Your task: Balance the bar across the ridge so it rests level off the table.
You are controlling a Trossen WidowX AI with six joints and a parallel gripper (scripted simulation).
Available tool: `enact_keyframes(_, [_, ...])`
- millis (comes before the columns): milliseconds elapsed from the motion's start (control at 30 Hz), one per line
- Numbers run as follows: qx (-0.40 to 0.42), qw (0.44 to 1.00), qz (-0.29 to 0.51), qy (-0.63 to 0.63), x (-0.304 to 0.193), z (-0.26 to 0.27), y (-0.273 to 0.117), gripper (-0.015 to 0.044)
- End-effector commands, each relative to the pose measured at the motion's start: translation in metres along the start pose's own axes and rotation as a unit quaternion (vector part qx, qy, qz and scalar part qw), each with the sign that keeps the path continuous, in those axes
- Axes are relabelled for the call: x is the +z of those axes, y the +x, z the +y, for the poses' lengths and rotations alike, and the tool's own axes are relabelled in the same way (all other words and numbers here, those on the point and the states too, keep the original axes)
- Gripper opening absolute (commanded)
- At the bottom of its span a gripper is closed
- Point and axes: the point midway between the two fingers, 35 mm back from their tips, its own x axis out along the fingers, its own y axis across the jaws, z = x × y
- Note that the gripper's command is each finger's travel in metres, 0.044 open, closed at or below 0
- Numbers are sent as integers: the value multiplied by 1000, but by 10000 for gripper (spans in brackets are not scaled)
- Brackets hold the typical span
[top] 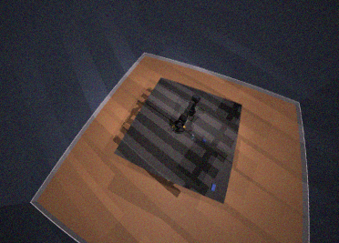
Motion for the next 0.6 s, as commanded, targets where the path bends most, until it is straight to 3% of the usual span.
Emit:
enact_keyframes(0, [-2, 1000, -1, -3, 0, -1, 1, 315])
enact_keyframes(200, [0, 1000, 0, 0, 0, 0, 0, 157])
enact_keyframes(467, [0, 1000, 0, 0, 0, 0, 0, 104])
enact_keyframes(567, [0, 1000, 0, 0, 0, 1, -3, 25])
